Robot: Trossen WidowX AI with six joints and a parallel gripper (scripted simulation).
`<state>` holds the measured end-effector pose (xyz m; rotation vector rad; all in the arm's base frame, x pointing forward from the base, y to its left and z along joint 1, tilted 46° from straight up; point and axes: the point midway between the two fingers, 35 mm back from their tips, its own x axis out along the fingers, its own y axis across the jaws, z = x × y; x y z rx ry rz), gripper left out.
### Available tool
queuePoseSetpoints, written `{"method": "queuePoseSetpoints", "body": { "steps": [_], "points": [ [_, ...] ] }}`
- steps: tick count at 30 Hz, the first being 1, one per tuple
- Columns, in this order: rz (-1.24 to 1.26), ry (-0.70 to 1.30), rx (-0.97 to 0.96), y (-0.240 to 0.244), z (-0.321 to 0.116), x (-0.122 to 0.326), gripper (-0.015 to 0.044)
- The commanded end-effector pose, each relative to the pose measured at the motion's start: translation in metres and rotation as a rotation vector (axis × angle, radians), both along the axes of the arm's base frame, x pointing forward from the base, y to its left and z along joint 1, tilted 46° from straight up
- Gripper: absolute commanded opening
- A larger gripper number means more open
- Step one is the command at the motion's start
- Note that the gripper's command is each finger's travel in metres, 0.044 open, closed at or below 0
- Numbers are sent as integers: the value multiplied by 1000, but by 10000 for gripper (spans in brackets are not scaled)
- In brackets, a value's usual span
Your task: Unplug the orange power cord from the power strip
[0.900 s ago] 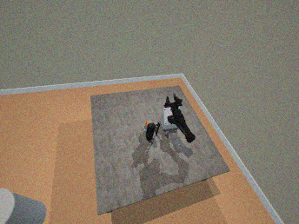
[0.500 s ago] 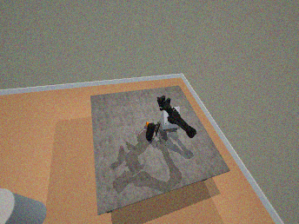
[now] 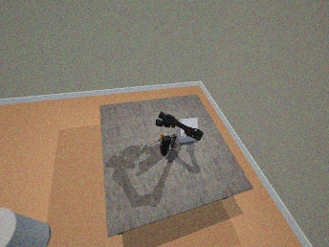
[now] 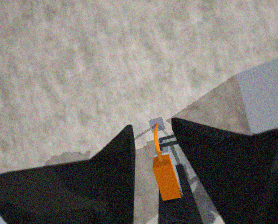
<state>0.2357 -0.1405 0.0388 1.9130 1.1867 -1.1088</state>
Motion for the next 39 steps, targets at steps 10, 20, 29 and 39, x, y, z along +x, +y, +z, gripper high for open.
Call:
{"method": "queuePoseSetpoints", "body": {
  "steps": [10, 20, 29, 39],
  "points": [
    [281, -68, 316, 52, -22, 24, 160],
    [280, -68, 316, 60, -13, 26, 160],
    [280, -68, 317, 70, -3, 28, 160],
    [281, -68, 318, 80, 7, 29, 160]
  ]
}}
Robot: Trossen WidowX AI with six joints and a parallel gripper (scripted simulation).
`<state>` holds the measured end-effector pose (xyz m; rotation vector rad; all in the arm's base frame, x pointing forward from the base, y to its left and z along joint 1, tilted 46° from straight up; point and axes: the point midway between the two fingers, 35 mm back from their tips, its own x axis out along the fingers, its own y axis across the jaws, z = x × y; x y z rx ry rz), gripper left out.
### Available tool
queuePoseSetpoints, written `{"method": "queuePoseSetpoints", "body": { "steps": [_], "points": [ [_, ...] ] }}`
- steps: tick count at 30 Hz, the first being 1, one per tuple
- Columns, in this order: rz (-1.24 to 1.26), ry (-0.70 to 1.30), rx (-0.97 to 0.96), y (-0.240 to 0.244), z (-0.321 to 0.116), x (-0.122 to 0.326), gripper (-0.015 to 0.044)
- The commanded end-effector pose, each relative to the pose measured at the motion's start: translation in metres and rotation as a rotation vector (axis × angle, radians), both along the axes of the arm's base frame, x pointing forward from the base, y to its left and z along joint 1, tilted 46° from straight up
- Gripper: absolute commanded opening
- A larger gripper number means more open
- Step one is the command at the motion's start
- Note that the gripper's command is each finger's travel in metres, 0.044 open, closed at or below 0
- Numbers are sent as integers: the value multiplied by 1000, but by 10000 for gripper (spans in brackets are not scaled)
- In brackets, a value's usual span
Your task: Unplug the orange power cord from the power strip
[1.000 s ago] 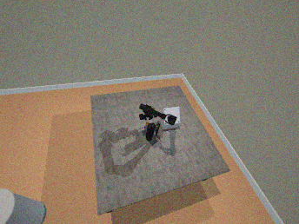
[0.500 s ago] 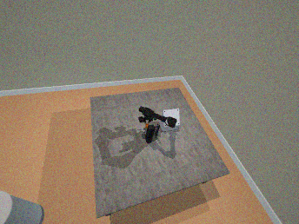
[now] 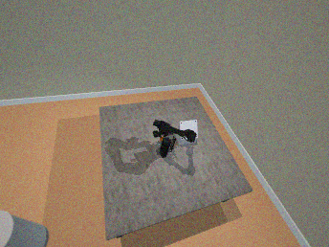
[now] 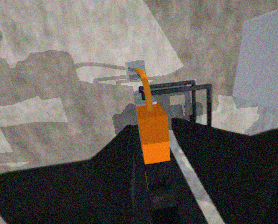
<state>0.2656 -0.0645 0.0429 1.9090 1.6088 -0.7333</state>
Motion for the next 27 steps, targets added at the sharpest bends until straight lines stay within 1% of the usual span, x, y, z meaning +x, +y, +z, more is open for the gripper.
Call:
{"method": "queuePoseSetpoints", "body": {
  "steps": [1, 17, 20, 27],
  "points": [
    [-4, 4, 6, 4, 3, -1, 160],
    [-4, 3, 6, 12, -5, 1, 160],
    [1, -2, -1, 10, -4, 2, 81],
    [1, -2, -1, 10, -4, 2, 35]
  ]
}}
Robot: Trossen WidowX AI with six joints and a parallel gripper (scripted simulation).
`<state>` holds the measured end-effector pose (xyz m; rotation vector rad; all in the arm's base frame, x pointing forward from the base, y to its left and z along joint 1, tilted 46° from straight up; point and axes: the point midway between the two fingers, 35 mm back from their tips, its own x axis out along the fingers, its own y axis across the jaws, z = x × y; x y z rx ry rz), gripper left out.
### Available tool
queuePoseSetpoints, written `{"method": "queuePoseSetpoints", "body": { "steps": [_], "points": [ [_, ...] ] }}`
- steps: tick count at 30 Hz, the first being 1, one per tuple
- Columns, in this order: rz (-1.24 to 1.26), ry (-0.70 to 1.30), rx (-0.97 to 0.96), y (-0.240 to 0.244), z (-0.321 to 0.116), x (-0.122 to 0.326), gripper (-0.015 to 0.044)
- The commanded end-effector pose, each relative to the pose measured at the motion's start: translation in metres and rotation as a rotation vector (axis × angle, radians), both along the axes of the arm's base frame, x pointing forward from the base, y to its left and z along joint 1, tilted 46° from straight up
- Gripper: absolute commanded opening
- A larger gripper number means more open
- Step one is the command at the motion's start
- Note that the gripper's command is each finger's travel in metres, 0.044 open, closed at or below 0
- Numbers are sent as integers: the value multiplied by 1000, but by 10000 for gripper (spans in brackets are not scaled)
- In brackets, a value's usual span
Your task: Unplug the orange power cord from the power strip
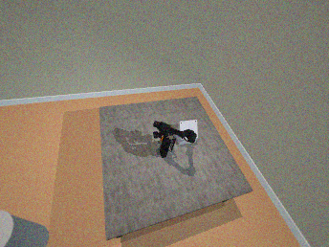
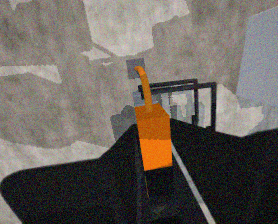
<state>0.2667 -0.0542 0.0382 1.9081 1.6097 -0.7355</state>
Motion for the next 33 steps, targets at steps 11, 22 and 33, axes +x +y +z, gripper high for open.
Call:
{"method": "queuePoseSetpoints", "body": {
  "steps": [11, 22, 33],
  "points": [
    [0, -3, -1, -8, -7, 1, 0],
    [-2, -1, -2, -21, -19, 1, 0],
    [-3, 0, -2, -36, -30, -2, 0]
  ]
}}
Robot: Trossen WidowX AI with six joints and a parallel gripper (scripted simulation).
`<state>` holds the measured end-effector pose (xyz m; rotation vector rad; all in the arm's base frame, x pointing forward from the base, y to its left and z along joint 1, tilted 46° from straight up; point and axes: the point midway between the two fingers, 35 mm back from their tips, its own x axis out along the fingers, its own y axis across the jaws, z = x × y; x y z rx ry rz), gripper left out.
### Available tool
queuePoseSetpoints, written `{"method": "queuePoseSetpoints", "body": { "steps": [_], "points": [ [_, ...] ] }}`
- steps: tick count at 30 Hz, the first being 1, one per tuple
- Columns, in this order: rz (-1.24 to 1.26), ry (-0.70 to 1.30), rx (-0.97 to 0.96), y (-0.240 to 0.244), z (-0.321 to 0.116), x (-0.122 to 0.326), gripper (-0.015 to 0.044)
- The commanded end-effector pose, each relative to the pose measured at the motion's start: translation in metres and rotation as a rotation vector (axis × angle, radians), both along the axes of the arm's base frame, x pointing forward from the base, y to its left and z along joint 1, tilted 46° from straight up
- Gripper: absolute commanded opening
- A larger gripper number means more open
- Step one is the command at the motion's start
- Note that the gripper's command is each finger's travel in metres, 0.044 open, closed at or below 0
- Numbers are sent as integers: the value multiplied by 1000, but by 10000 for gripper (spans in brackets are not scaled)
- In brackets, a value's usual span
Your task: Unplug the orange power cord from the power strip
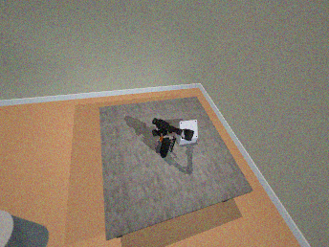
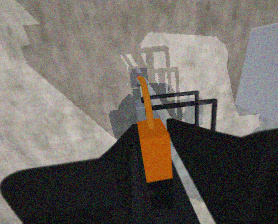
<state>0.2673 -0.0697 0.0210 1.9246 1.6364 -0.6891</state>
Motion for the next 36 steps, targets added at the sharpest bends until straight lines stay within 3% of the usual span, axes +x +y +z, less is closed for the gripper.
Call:
{"method": "queuePoseSetpoints", "body": {
  "steps": [1, 12, 24, 29, 36],
  "points": [
    [-15, 14, -40, -21, -13, -3, 0],
    [-16, 15, -39, -35, -24, -7, 0],
    [-16, 16, -35, -25, -19, -5, 315],
    [-17, 16, -38, -50, -35, -6, 440],
    [-16, 15, -38, -75, -53, -11, 440]
  ]
}}
